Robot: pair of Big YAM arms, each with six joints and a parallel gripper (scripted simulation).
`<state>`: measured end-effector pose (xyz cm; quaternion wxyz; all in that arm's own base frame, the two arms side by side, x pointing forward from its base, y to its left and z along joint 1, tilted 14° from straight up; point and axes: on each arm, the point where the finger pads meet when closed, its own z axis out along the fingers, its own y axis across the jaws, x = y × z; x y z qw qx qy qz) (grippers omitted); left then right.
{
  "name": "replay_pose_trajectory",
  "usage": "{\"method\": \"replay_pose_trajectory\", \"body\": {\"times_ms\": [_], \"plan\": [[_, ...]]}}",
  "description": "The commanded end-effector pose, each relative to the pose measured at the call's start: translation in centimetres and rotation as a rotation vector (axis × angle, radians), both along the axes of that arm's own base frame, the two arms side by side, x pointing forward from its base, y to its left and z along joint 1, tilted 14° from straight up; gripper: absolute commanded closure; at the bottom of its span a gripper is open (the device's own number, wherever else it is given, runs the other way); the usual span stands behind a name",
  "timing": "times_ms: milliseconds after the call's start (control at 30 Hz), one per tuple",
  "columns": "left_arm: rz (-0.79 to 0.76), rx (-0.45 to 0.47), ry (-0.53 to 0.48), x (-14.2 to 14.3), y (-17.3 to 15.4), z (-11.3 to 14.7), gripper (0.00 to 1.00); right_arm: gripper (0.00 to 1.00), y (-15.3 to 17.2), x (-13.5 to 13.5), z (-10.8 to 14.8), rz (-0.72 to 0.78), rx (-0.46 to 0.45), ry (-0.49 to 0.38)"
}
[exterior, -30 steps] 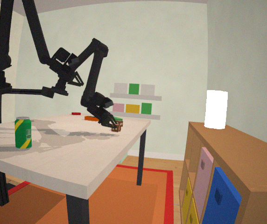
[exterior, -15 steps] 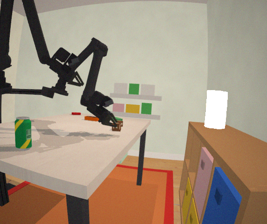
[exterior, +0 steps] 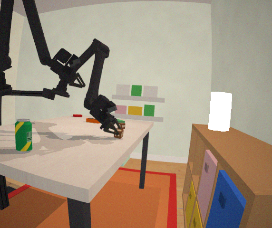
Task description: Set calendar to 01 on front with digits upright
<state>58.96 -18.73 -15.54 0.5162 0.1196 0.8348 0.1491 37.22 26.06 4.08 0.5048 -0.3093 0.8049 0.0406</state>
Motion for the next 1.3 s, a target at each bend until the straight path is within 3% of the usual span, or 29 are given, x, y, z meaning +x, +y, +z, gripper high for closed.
{"method": "replay_pose_trajectory", "body": {"times_ms": [0,67,400,500,567,600,767,867,1067,1167,1267], "plan": [[-0.084,0.112,0.021,1.9,-3.2,2.1,0.65,0.00,0.4,0.3,0.3,0.000,0.008,-0.003],[-0.138,0.227,0.080,2.6,-4.4,2.5,0.65,0.00,0.4,0.3,0.3,0.000,0.008,-0.003],[-0.339,0.606,0.305,3.9,-7.2,3.7,0.65,0.00,0.4,0.3,0.3,0.000,0.008,-0.003],[-0.397,0.715,0.376,4.0,-7.1,3.8,0.65,0.00,0.4,0.3,0.3,0.000,0.008,-0.003],[-0.397,0.715,0.376,4.0,-7.1,3.8,0.65,0.00,0.4,0.3,0.3,0.000,0.008,-0.003],[-0.418,0.760,0.422,3.7,-6.3,2.4,0.65,0.00,0.4,0.3,0.3,0.000,0.008,-0.003],[-0.556,0.972,0.569,3.0,-6.4,2.4,0.65,0.00,0.4,0.3,0.3,0.000,0.008,-0.003],[-0.625,1.079,0.682,2.4,-4.7,0.9,0.65,0.00,0.4,0.3,0.3,0.000,0.008,-0.003],[-0.753,1.279,0.878,2.2,-0.4,0.8,0.65,0.00,0.4,0.3,0.3,0.000,0.008,-0.003],[-0.777,1.310,0.906,2.1,0.2,0.9,0.65,0.00,0.4,0.3,0.3,0.000,0.008,-0.003],[-0.882,1.425,1.026,1.4,1.8,1.1,0.65,0.00,0.4,0.3,0.3,0.000,0.008,-0.003]]}}
